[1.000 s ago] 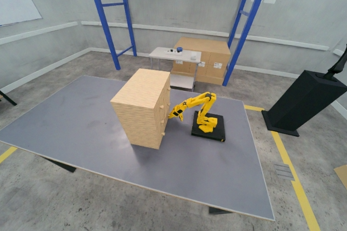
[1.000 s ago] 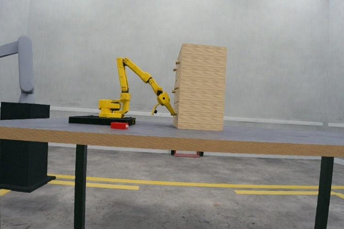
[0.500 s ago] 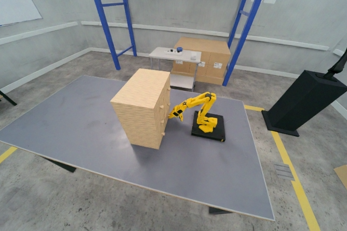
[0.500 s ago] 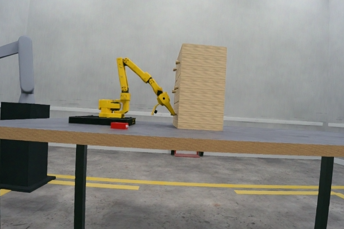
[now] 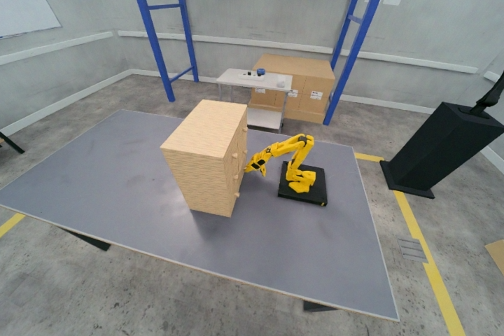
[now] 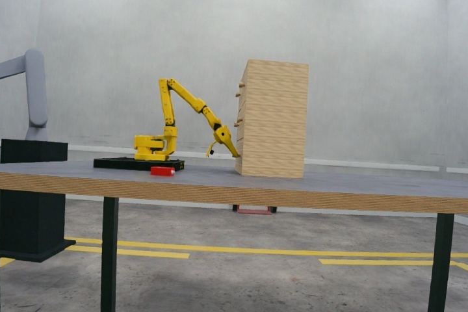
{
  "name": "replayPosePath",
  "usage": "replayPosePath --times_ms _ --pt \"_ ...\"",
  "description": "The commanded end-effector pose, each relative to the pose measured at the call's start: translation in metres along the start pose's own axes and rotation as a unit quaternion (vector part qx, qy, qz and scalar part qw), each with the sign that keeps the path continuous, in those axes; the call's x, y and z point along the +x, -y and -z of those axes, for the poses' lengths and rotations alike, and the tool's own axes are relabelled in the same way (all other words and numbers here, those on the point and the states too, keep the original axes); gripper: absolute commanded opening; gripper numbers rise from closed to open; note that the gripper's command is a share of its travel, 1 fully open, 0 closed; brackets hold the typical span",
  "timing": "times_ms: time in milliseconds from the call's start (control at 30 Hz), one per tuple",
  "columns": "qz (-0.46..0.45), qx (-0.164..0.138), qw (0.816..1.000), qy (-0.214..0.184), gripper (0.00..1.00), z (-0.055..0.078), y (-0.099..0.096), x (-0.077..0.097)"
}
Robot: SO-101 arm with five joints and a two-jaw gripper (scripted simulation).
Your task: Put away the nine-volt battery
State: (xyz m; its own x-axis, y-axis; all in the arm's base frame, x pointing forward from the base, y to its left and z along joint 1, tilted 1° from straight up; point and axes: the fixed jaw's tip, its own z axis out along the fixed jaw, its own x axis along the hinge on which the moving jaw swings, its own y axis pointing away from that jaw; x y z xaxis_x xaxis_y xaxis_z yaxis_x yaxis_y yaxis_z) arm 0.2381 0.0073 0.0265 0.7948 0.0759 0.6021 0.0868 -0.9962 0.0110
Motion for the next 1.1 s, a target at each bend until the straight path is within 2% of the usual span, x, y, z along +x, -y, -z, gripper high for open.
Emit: replayPosePath --times_ms 0,600,1067 --pt "-0.005 -0.010 1.000 -0.002 0.00 -0.0006 -0.0058 0.0015" --pt "-0.008 -0.005 1.000 -0.003 0.00 0.0067 -0.0015 -0.0071" --pt "-0.009 -0.004 1.000 -0.003 0.00 0.0075 -0.0010 -0.0082"
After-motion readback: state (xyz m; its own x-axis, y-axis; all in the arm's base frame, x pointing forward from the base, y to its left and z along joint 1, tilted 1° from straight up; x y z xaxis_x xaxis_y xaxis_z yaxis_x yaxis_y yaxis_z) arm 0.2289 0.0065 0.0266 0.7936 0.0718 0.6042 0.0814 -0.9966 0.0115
